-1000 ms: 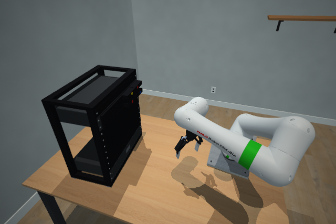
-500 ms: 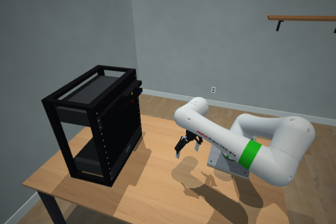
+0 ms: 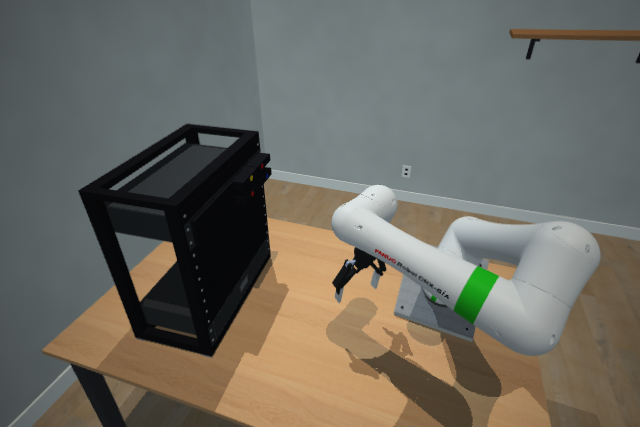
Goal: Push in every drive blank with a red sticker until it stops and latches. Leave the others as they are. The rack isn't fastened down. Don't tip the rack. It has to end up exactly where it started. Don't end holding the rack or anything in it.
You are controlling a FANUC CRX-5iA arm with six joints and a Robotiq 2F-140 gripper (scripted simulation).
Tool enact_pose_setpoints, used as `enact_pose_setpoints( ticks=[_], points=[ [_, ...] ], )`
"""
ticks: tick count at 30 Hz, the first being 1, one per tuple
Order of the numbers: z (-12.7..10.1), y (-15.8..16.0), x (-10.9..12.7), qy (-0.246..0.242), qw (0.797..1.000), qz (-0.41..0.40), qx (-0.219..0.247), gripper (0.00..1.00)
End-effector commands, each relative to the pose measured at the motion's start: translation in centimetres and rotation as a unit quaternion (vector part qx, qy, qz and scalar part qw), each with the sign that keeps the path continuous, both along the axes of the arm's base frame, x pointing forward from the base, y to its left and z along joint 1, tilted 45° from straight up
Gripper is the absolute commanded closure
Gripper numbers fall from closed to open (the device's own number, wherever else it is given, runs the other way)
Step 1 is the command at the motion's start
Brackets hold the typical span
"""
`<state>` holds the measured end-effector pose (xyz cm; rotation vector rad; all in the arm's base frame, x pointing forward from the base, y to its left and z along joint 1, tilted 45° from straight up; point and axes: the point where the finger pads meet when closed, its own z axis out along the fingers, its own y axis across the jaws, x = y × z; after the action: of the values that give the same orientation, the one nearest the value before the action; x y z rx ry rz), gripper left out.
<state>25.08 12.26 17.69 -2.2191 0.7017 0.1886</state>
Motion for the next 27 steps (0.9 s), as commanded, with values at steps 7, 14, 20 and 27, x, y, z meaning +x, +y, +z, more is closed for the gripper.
enact_pose_setpoints(
  ticks=[7, 14, 20, 27],
  points=[
    [0.1, 0.0, 0.1, 0.000, 1.000, -0.004, 0.003, 0.00],
    [0.3, 0.2, 0.8, -0.001, 1.000, -0.024, 0.018, 0.00],
    [0.6, 0.3, 1.7, -0.001, 0.998, -0.046, 0.036, 0.00],
    [1.7, 0.2, 4.1, -0.007, 0.991, -0.106, 0.081, 0.00]
  ],
)
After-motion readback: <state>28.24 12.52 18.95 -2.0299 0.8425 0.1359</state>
